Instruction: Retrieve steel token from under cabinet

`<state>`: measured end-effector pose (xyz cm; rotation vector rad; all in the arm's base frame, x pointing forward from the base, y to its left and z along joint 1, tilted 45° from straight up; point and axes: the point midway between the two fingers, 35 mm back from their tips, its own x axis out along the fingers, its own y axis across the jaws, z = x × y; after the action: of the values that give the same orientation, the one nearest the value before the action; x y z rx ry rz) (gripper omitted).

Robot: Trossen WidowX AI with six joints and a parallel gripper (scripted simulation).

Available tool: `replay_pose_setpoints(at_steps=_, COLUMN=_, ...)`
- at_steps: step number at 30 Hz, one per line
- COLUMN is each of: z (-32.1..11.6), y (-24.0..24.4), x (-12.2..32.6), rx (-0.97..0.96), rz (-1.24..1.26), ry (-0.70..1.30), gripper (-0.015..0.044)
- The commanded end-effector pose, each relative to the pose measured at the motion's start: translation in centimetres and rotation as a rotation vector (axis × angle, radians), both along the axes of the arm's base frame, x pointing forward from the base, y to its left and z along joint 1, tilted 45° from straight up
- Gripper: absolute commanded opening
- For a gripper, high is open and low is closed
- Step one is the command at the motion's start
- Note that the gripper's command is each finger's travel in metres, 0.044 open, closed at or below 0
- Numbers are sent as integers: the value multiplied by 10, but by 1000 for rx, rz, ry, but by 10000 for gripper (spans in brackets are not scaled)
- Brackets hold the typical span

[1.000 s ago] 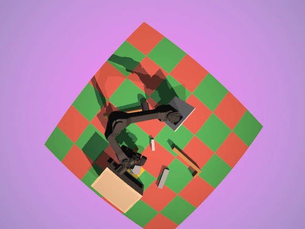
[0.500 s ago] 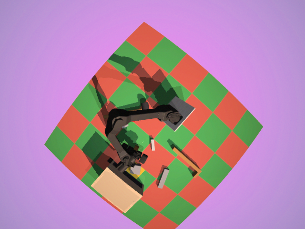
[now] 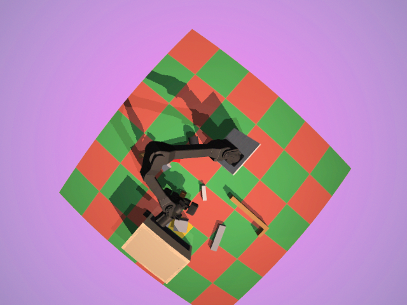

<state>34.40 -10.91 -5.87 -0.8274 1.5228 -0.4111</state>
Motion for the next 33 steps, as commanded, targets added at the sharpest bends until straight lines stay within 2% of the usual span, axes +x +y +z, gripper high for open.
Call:
replay_pose_setpoints(at_steps=1, z=0, y=-2, x=-8, rx=1, rz=2, ry=10, gripper=0)
replay_pose_setpoints(at_steps=33, z=7, y=-12, x=-40, rx=0, rz=1, ry=12, gripper=0)
